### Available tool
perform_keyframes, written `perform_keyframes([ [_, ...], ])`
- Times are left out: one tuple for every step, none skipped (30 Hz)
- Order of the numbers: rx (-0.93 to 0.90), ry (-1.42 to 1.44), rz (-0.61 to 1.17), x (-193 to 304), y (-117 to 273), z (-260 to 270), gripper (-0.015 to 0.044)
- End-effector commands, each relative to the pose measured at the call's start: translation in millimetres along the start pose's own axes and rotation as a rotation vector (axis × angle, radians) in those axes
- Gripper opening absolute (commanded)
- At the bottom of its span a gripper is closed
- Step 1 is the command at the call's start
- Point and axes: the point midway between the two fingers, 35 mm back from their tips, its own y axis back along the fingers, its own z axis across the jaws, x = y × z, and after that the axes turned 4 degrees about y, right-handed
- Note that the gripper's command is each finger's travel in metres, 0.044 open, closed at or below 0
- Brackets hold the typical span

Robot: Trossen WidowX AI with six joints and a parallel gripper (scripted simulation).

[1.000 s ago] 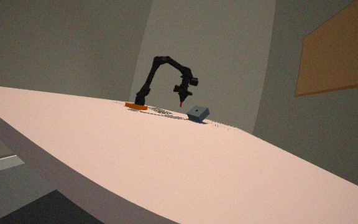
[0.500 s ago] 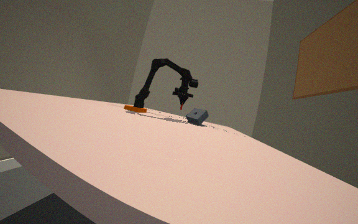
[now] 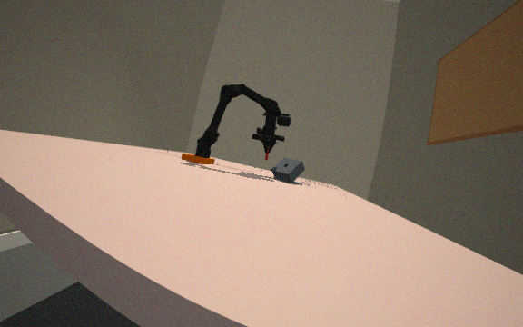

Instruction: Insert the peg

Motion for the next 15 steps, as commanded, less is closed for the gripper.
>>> perform_keyframes([
  [0.018, -0.036, -0.011, 3.1, -0.5, 2.8, 0.0000],
  [0.023, -0.044, -0.012, 4.1, -0.1, 3.0, 0.0000],
  [0.028, -0.051, -0.012, 5.2, 0.2, 3.3, 0.0000],
  [0.033, -0.058, -0.013, 6.2, 0.5, 3.5, 0.0000],
  [0.038, -0.065, -0.014, 7.3, 0.8, 3.8, 0.0000],
  [0.043, -0.073, -0.015, 8.3, 1.2, 4.0, 0.0000],
  [0.048, -0.080, -0.016, 9.4, 1.5, 4.3, 0.0000],
  [0.053, -0.087, -0.017, 10.4, 1.9, 4.6, 0.0000],
  [0.058, -0.094, -0.018, 11.5, 2.2, 4.9, 0.0000],
  [0.063, -0.102, -0.019, 12.5, 2.6, 5.1, 0.0000],
  [0.068, -0.109, -0.020, 13.6, 3.0, 5.4, 0.0000],
  [0.073, -0.116, -0.021, 14.6, 3.3, 5.7, 0.0000],
  [0.078, -0.123, -0.022, 15.7, 3.7, 6.0, 0.0000],
  [0.083, -0.130, -0.023, 16.8, 4.1, 6.3, 0.0000],
  [0.088, -0.137, -0.024, 17.8, 4.5, 6.6, 0.0000],
])
